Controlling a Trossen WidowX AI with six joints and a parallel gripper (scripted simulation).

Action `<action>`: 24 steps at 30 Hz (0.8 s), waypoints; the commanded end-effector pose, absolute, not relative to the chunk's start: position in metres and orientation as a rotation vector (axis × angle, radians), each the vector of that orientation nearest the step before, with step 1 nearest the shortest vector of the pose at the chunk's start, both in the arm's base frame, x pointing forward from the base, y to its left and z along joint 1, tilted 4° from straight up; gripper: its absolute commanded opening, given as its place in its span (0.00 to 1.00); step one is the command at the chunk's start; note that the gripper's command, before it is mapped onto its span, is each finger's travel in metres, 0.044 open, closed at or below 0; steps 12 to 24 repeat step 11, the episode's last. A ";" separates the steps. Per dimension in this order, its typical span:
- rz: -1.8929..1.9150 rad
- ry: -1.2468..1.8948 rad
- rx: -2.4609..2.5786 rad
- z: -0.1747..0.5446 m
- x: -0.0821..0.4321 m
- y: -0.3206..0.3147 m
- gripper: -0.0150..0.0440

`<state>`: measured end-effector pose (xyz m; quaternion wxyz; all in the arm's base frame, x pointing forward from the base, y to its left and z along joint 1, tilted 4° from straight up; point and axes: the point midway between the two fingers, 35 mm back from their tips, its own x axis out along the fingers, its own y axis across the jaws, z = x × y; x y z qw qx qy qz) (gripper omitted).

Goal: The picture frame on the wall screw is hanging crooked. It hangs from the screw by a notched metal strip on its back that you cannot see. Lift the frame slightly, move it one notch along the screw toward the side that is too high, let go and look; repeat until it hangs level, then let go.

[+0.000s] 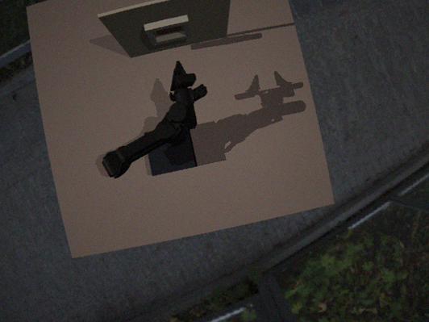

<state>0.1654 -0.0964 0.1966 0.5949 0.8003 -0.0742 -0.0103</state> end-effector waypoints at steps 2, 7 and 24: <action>-0.028 -0.172 1.867 0.193 0.164 -0.094 0.69; -0.029 -0.172 1.868 0.193 0.163 -0.094 0.69; -0.029 -0.172 1.868 0.193 0.163 -0.094 0.69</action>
